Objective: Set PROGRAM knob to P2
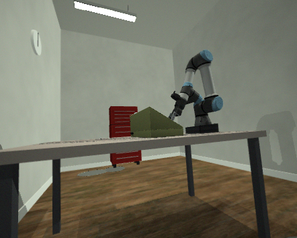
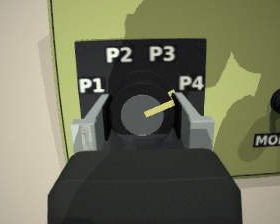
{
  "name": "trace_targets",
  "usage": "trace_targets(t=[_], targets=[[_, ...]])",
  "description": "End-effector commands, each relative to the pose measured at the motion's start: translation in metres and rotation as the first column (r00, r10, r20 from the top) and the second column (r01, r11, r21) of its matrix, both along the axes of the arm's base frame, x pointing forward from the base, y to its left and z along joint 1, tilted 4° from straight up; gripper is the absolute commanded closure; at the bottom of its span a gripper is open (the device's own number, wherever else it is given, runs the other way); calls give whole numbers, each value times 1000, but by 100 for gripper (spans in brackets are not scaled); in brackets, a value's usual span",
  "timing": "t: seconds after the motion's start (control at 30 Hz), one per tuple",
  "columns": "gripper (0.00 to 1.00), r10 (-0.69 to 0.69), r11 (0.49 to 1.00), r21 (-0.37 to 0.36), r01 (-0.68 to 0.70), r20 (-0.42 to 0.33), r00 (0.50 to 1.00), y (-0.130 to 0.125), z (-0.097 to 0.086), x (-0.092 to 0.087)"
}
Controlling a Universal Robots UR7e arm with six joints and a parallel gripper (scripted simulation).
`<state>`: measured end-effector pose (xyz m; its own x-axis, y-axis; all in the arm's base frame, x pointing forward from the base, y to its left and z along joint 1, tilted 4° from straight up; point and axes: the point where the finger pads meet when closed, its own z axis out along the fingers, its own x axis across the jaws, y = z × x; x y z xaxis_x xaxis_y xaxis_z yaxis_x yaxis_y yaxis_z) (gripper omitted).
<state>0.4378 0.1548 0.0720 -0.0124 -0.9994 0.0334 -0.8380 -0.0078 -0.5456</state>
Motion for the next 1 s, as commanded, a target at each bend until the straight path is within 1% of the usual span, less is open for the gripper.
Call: trace_targets(t=[0.0,0.47,0.97], targets=[[100,0,1000,0,0,1,1000,0,0,0],[100,24,1000,-15,-24,0,1000,0,1,0],[100,128,988,-83,-128,-9,992,0,1,0]])
